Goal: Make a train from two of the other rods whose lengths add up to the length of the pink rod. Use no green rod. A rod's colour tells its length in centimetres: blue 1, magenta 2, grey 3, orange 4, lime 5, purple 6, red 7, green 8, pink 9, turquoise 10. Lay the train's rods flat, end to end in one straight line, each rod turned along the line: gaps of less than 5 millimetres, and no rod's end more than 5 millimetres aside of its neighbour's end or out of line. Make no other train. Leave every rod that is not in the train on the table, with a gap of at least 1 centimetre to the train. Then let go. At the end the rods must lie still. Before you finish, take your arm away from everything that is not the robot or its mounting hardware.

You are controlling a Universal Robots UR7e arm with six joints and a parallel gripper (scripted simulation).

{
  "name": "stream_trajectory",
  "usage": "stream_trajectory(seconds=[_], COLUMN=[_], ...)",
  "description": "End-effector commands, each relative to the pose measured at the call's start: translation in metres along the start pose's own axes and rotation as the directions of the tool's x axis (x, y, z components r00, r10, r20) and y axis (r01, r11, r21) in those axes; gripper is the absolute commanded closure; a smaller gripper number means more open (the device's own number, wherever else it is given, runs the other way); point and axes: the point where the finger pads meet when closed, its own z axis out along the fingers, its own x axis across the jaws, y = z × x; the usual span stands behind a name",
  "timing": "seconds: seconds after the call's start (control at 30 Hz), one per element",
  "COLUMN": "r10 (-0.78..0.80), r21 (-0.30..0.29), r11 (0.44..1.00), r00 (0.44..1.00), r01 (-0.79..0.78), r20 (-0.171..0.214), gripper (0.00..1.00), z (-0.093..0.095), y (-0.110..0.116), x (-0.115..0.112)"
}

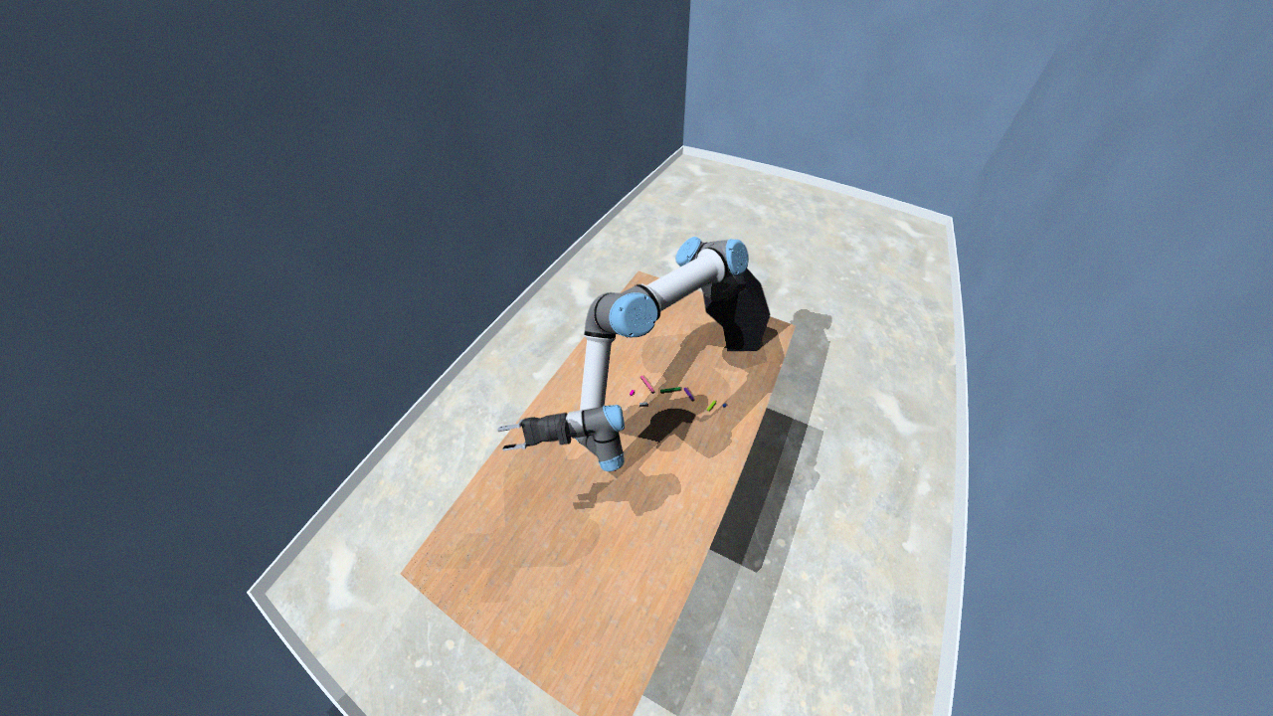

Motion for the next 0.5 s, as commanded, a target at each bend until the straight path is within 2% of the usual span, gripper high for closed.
stream_trajectory(seconds=[0.0,0.27,0.47], r10=[0.001,0.006,0.028], r21=[0.001,0.000,-0.003], r11=[1.000,1.000,1.000], r00=[1.000,1.000,0.999], r01=[-0.001,-0.006,-0.028], r20=[-0.001,0.005,0.035], gripper=[0.00,0.00,0.00], z=[0.000,-0.002,-0.009], y=[-0.001,-0.001,0.001], x=[0.001,-0.001,-0.012])
